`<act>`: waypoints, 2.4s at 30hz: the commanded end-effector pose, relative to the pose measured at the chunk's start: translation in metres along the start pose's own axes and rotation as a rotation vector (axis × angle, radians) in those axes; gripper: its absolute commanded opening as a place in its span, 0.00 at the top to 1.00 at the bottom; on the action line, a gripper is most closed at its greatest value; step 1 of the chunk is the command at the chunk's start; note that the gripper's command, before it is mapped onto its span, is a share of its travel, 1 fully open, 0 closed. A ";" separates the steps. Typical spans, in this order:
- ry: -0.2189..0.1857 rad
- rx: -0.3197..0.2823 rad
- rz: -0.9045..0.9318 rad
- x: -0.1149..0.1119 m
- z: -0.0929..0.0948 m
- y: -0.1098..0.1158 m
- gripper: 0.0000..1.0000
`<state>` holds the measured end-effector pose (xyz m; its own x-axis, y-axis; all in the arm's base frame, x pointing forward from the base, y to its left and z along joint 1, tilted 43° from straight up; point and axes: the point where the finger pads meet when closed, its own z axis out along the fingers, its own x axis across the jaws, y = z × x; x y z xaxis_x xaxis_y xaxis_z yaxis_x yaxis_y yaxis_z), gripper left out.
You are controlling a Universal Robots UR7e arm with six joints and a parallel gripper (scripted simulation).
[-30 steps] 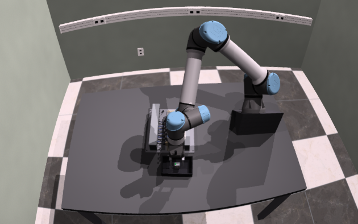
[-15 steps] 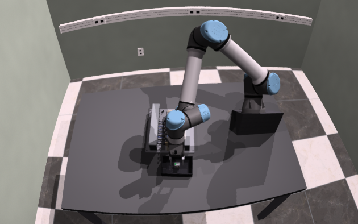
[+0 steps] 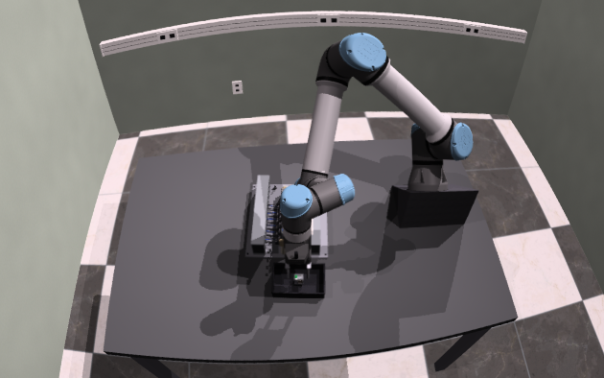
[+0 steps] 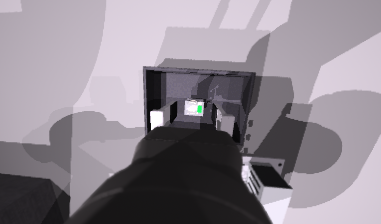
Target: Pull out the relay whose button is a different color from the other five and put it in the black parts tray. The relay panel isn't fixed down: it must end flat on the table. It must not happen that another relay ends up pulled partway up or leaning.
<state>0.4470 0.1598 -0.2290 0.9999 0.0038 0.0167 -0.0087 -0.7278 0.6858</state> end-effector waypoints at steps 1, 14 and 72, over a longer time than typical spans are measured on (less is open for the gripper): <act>0.001 0.001 0.000 0.000 -0.002 0.000 0.02; 0.001 0.001 0.000 0.000 -0.004 0.000 0.02; 0.001 0.001 0.000 0.000 -0.085 0.000 0.02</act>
<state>0.4457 0.2172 -0.1679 0.9999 0.0040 0.0168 -0.0086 -0.7278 0.6857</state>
